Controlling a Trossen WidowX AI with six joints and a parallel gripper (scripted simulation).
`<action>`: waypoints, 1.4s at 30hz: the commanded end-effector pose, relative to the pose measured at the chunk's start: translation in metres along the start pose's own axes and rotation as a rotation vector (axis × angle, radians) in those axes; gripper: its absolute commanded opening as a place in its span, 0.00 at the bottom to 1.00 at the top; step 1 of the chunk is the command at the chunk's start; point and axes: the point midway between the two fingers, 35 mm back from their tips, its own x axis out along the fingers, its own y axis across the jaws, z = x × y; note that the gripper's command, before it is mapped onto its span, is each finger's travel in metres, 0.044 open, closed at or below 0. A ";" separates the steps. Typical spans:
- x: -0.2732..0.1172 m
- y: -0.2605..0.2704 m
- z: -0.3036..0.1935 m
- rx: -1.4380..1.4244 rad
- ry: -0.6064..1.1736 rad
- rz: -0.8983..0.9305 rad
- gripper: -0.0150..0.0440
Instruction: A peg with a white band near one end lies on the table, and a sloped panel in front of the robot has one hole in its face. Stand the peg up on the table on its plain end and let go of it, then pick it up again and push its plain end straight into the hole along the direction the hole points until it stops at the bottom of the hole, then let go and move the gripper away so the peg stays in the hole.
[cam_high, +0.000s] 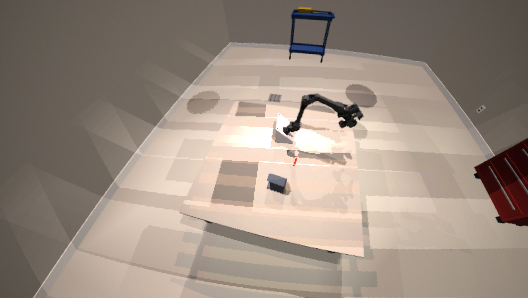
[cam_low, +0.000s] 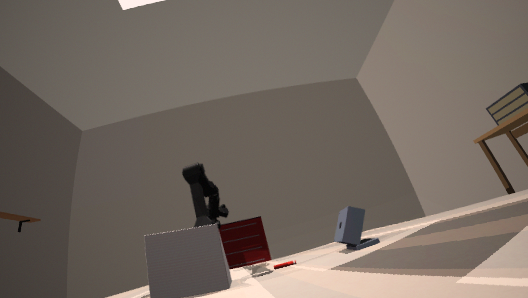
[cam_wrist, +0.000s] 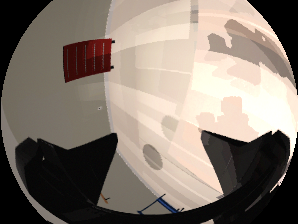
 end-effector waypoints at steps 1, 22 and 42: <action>0.014 -0.039 0.035 -0.038 -0.071 -0.119 1.00; -0.070 -0.254 0.213 -0.008 -0.304 -0.721 1.00; -0.279 -0.423 0.200 0.406 -0.333 -0.831 1.00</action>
